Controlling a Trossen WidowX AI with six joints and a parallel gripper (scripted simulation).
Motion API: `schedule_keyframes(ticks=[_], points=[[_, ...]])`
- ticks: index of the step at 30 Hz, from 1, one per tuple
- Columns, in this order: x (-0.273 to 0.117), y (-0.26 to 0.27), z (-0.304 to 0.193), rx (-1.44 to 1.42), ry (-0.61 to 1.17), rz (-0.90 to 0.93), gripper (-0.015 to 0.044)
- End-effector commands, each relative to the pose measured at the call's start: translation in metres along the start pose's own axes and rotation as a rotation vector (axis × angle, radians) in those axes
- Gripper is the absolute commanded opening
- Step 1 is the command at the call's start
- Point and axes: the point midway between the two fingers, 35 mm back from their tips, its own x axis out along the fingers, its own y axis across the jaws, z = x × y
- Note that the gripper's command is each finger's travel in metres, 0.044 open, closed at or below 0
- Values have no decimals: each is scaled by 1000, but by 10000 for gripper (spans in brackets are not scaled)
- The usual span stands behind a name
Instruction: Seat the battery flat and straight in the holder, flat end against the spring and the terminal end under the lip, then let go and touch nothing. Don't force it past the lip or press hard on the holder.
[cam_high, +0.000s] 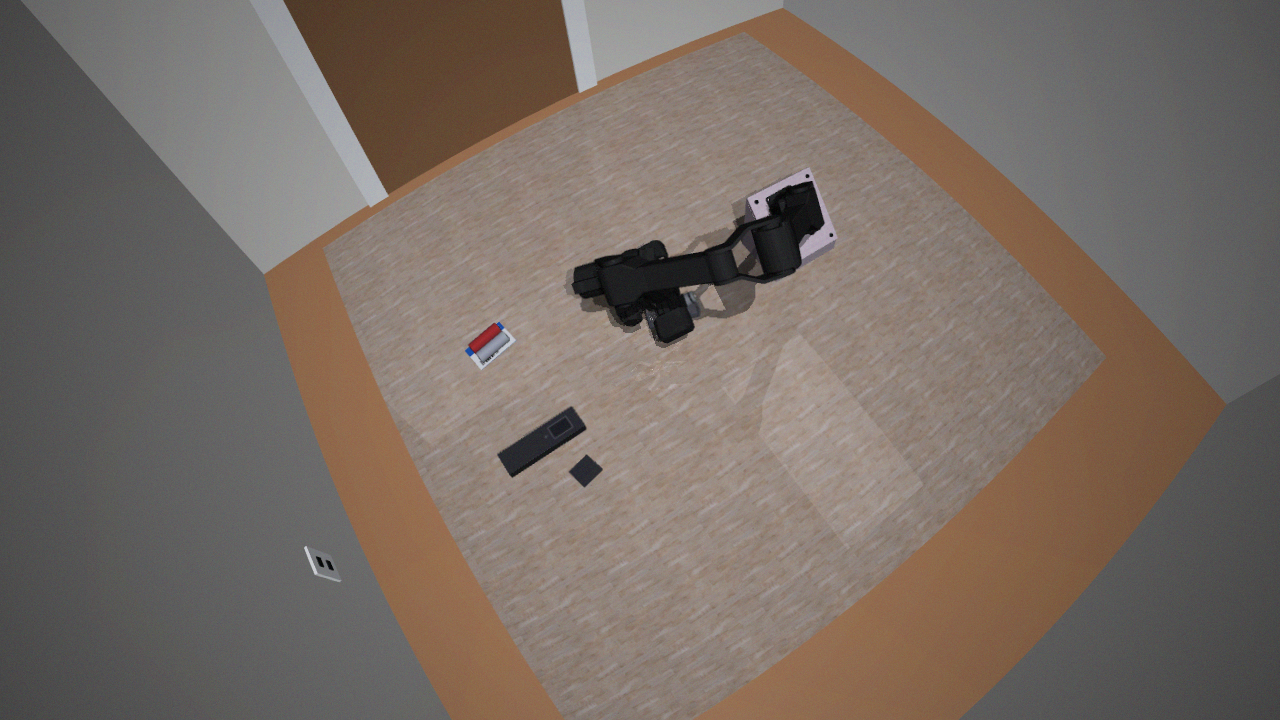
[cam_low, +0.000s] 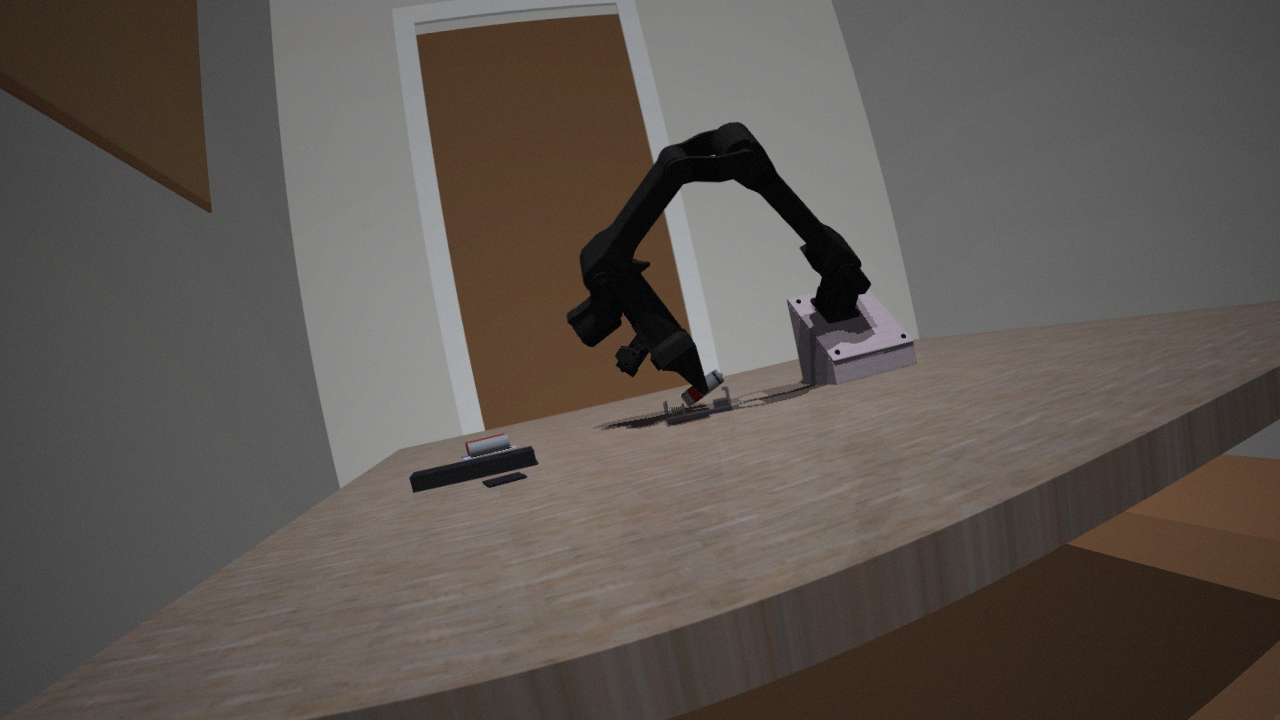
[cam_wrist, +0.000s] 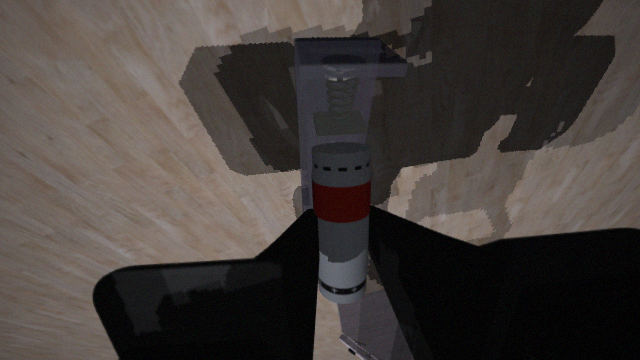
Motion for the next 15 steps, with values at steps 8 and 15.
schedule_keyframes(ticks=[8, 15], points=[[5, -1, 4, -6, 84, -1, 76], [5, -1, 7, -7, 93, 0, 76]])
